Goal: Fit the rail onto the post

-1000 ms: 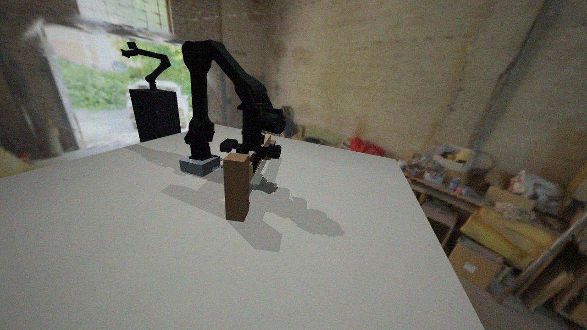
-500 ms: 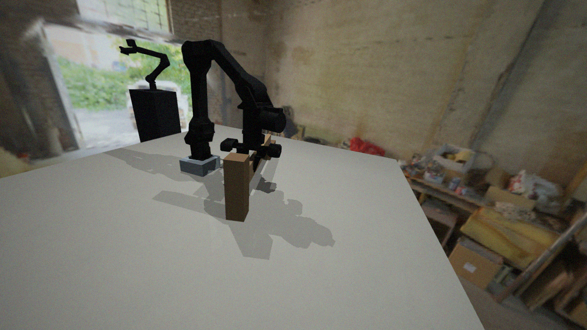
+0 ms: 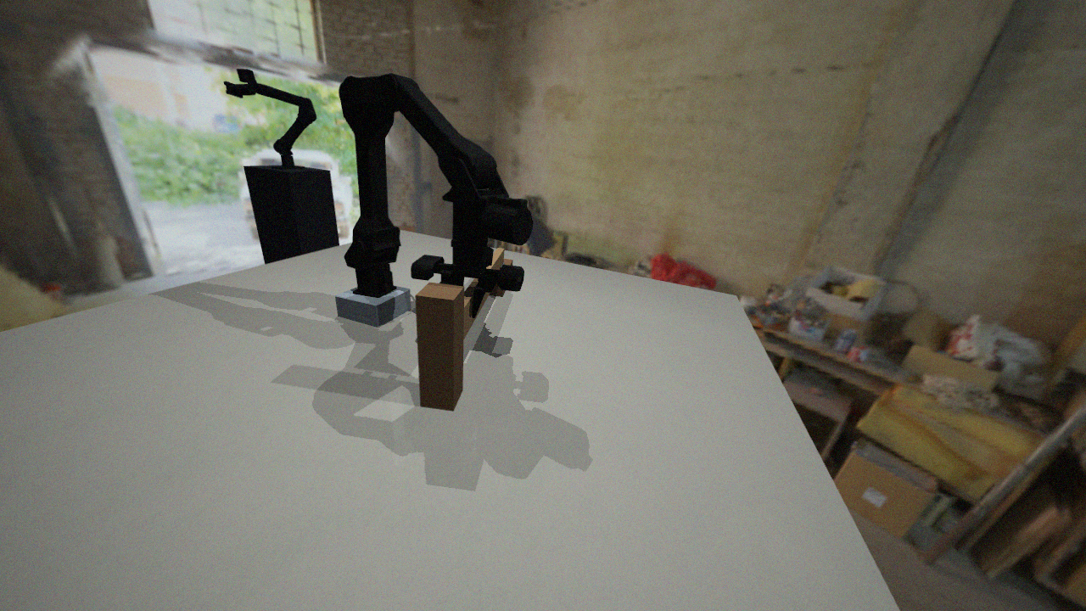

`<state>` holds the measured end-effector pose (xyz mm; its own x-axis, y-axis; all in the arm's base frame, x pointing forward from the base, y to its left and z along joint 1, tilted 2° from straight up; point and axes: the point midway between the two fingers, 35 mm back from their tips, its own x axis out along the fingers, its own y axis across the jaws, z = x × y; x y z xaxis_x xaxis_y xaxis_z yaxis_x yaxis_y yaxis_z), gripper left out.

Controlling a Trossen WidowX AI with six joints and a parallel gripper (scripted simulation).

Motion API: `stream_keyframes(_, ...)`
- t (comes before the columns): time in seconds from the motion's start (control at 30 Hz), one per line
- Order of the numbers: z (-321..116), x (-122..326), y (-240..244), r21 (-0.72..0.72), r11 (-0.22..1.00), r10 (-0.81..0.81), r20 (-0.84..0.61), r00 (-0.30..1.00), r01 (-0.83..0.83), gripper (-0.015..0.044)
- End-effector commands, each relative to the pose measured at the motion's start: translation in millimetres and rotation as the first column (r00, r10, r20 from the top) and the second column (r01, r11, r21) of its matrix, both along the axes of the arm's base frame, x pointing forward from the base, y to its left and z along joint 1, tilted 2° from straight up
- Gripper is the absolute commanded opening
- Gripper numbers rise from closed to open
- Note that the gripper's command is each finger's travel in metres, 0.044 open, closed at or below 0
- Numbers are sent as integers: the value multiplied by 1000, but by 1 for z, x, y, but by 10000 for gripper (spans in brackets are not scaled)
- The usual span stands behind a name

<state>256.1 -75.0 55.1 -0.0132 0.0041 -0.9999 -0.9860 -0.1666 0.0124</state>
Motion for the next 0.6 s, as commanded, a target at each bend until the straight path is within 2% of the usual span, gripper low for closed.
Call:
stream_keyframes(0.0,-1,0,0,0,1000,-5,2,1000,5,0)
stream_keyframes(0.57,-2,-1,-2,-1,1000,-5,2,1000,5,0)
